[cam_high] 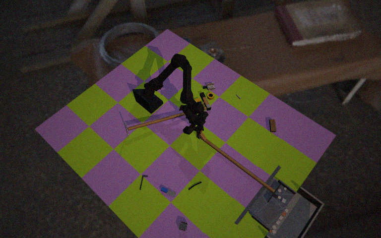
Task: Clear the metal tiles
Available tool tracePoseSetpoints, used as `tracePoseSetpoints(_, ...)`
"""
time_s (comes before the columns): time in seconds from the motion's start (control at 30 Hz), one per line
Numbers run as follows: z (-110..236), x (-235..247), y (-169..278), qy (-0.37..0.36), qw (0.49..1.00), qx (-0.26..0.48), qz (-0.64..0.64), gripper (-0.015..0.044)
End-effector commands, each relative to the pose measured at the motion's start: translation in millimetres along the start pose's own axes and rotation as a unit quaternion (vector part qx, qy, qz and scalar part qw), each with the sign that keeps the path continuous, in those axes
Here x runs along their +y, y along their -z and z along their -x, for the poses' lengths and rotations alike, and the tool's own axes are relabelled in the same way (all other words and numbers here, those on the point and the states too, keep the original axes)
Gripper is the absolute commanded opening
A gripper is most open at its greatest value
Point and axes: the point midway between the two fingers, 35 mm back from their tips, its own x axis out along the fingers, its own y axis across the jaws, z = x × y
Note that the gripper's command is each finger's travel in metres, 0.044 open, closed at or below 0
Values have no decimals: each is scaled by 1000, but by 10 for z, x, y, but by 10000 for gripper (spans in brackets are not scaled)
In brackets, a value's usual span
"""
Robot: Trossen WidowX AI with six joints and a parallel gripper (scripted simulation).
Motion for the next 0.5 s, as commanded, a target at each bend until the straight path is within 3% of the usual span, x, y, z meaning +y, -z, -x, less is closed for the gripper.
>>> tracePoseSetpoints(0.0,-29,-3,-87,2,1000,-5,0,0)
tracePoseSetpoints(0.47,-156,-6,-274,2,1000,-5,0,0)
